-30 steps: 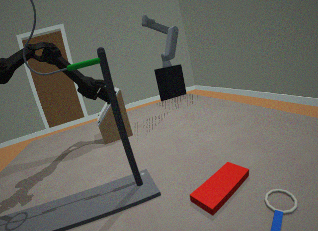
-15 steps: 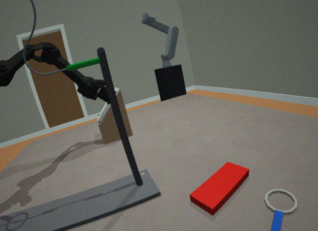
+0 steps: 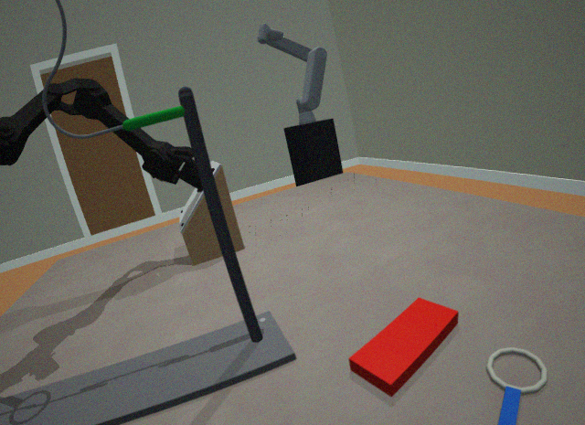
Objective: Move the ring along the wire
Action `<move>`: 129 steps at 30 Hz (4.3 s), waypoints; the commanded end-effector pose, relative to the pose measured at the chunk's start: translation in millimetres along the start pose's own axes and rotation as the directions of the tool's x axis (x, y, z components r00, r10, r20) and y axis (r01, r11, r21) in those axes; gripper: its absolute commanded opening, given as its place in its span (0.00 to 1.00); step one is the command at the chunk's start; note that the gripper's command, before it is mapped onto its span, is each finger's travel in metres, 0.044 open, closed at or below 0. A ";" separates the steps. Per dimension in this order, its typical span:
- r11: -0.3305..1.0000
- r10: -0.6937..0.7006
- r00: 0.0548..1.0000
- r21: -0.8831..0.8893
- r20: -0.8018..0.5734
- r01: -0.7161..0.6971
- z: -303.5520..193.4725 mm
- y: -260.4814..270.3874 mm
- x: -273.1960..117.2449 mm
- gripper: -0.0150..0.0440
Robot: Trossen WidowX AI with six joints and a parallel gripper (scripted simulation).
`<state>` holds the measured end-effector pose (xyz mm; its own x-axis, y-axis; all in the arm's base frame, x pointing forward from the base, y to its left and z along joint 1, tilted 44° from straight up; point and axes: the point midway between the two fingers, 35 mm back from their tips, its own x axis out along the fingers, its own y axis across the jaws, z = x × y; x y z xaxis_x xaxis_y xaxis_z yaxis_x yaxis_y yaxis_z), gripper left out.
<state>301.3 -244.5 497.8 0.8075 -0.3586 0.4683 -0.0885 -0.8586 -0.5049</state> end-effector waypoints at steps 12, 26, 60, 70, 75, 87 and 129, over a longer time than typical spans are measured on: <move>0.985 0.080 0.997 0.151 -0.002 -0.078 1.5 34.5 -2.7 0.00; 0.882 0.230 0.973 0.417 0.024 -0.219 16.2 82.0 -13.5 0.00; 0.241 0.507 0.820 0.870 0.265 -0.430 105.1 157.1 -67.5 0.00; 0.033 0.532 0.770 0.901 0.351 -0.433 135.2 160.6 -84.6 0.00; -0.051 0.537 0.750 0.902 0.386 -0.428 148.1 159.7 -91.7 0.00; -0.173 0.536 0.722 0.894 0.437 -0.413 171.0 155.0 -104.3 0.00; -0.481 0.505 0.654 0.813 0.563 -0.328 238.9 128.7 -140.7 0.00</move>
<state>314.5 -225.4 198.5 0.8087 -0.4789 -0.3414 0.2439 0.8013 -0.5463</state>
